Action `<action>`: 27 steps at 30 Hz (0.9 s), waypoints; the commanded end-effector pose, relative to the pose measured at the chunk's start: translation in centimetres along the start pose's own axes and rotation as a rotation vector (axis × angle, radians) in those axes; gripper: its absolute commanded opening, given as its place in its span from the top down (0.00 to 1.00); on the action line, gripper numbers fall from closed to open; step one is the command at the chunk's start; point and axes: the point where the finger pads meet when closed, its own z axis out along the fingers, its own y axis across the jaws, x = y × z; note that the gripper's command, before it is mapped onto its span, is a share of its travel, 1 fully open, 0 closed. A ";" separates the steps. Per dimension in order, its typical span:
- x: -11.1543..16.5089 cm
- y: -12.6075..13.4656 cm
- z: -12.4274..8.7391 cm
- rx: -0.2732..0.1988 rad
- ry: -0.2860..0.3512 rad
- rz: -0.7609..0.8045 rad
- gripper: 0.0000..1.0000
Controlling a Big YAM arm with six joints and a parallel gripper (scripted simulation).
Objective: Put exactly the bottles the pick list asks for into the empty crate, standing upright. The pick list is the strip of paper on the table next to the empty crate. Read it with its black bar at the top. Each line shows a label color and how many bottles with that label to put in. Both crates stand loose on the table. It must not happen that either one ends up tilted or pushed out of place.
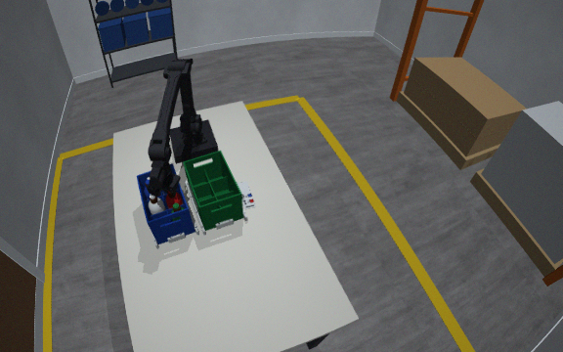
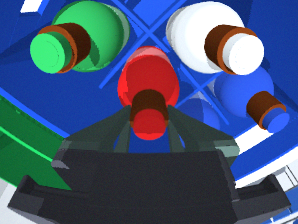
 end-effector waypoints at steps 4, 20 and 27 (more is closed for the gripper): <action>-1.2 0.2 -1.3 -0.010 -0.038 0.000 1.00; -1.9 0.3 -5.0 -0.019 -0.072 -0.005 1.00; -1.8 0.3 -6.2 -0.018 -0.073 -0.005 1.00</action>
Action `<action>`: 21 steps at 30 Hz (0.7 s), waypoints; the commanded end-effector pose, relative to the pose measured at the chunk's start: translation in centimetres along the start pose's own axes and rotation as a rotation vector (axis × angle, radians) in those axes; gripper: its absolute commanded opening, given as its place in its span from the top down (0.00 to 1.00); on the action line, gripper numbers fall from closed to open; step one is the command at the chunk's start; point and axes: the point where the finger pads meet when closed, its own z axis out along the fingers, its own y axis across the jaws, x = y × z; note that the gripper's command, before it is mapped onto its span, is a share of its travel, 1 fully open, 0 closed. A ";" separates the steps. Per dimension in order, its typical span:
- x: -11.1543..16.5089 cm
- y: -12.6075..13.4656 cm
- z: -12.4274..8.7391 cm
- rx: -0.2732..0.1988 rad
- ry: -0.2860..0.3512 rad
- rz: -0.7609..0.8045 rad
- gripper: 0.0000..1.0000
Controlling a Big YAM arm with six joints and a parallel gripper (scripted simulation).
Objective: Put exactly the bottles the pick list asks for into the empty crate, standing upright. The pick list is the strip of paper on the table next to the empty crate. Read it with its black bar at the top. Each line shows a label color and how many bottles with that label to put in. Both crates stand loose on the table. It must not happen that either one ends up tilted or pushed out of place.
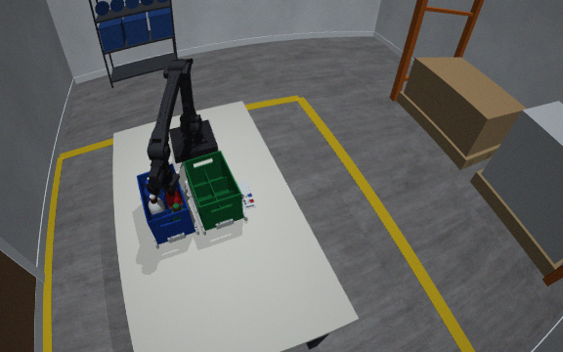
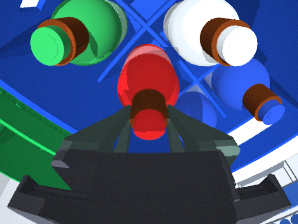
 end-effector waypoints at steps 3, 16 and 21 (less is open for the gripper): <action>-2.1 0.5 -5.8 -0.025 -0.102 -0.006 1.00; -1.8 0.4 -8.0 -0.025 -0.103 -0.006 1.00; -1.8 0.4 -8.5 -0.025 -0.103 -0.006 1.00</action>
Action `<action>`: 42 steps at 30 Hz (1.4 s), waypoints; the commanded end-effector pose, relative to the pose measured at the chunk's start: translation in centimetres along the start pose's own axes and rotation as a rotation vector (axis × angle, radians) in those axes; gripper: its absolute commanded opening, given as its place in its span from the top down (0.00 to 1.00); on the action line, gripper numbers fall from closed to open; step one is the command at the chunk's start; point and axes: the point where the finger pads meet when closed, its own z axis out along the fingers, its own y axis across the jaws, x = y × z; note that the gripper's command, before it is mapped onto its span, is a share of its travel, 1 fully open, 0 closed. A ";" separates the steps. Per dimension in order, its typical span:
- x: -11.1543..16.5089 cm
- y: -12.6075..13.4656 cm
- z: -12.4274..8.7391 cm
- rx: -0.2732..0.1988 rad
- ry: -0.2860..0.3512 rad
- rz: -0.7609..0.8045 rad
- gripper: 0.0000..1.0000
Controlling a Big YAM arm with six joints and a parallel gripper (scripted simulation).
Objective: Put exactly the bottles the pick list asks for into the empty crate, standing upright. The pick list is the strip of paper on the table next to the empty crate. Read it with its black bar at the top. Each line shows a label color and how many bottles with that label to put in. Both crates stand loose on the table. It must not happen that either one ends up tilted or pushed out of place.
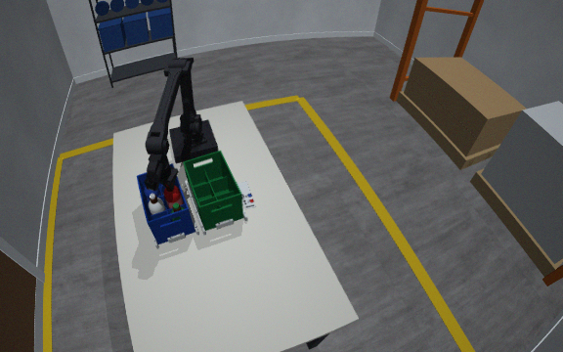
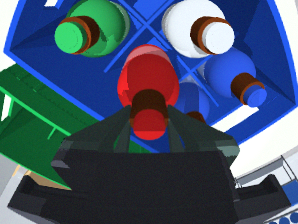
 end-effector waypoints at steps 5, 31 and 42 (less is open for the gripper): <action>-1.8 0.4 -6.2 -0.025 -0.103 -0.006 1.00; -1.4 0.3 -10.3 -0.026 -0.103 -0.006 1.00; -1.2 0.3 -11.8 -0.029 -0.103 -0.006 1.00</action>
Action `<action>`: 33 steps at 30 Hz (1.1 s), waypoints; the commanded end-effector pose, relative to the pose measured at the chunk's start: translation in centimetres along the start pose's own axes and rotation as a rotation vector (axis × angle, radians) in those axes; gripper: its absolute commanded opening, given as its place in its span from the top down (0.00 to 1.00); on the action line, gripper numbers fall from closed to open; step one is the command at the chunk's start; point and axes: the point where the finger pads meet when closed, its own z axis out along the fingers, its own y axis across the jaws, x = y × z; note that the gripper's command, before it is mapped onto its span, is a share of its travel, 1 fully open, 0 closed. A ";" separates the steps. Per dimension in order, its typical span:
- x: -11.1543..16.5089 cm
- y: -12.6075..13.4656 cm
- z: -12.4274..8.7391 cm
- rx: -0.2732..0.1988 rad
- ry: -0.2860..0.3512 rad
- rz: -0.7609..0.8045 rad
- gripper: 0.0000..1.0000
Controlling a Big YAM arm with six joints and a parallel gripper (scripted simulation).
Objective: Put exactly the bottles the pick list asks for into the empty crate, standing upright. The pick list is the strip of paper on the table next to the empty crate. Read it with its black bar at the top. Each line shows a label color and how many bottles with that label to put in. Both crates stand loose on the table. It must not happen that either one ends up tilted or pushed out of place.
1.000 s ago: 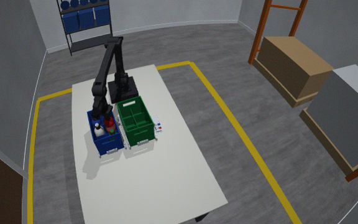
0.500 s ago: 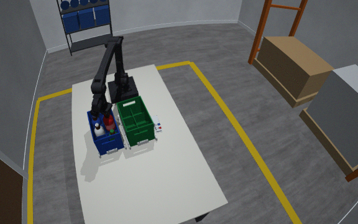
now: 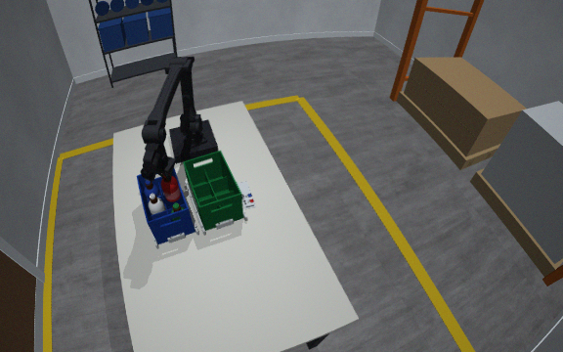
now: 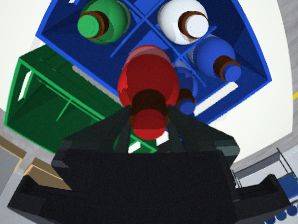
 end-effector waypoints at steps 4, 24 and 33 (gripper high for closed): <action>-1.4 0.4 -6.9 -0.040 -0.123 -0.006 1.00; -1.1 0.3 -9.7 -0.040 -0.123 -0.006 1.00; -0.9 0.3 -11.0 -0.040 -0.123 -0.006 1.00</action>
